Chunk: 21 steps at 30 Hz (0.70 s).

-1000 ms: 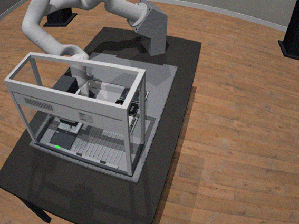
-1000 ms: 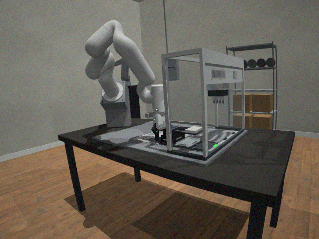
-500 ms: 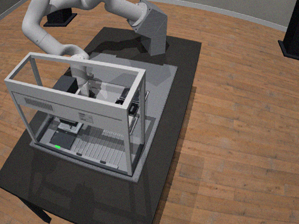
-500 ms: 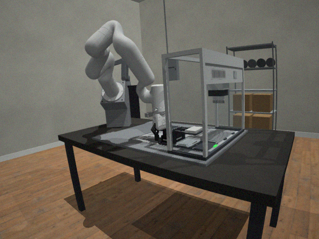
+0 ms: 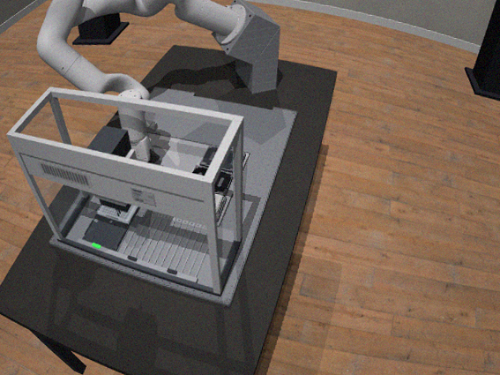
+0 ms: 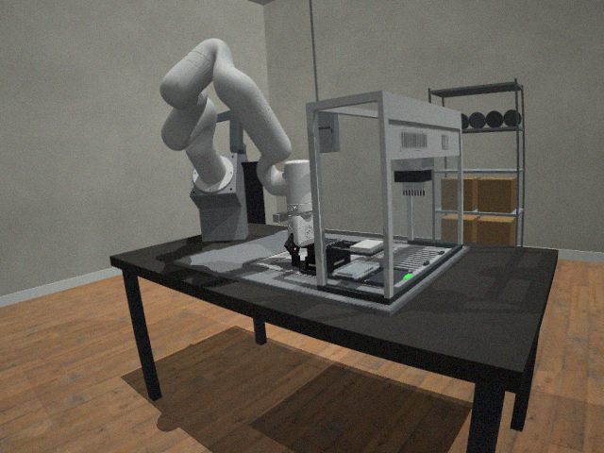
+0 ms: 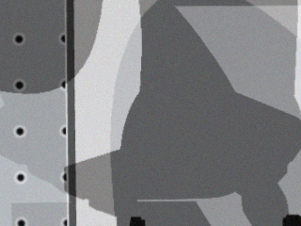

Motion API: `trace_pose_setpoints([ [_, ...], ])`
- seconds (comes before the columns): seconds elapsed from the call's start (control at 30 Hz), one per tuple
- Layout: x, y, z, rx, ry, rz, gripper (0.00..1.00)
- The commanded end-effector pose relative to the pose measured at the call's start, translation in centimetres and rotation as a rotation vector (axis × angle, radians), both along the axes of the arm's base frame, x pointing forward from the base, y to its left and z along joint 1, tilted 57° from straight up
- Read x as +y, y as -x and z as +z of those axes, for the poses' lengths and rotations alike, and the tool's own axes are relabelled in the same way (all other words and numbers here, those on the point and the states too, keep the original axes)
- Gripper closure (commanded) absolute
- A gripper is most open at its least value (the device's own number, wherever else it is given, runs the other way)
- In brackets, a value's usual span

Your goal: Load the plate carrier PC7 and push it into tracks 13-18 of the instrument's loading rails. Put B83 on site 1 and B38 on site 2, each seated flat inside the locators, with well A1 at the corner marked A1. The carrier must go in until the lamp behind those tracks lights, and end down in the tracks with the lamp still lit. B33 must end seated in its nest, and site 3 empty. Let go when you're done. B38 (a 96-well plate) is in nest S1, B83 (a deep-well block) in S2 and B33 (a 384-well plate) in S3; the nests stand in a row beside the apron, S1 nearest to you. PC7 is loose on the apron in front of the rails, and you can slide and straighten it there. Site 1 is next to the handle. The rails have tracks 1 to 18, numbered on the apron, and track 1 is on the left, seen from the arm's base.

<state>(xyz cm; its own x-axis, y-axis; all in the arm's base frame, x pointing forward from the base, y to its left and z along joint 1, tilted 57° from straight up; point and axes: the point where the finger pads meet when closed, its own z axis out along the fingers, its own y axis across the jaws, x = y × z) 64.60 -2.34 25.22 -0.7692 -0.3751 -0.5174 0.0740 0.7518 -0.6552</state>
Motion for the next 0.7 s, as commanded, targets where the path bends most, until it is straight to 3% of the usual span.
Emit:
trace_pose_setpoints([
  [0.0,0.2,0.2,0.2,-0.001,0.0,0.001,0.18],
  [0.67,1.8,2.1,1.9,-0.001,0.0,0.001,0.18],
])
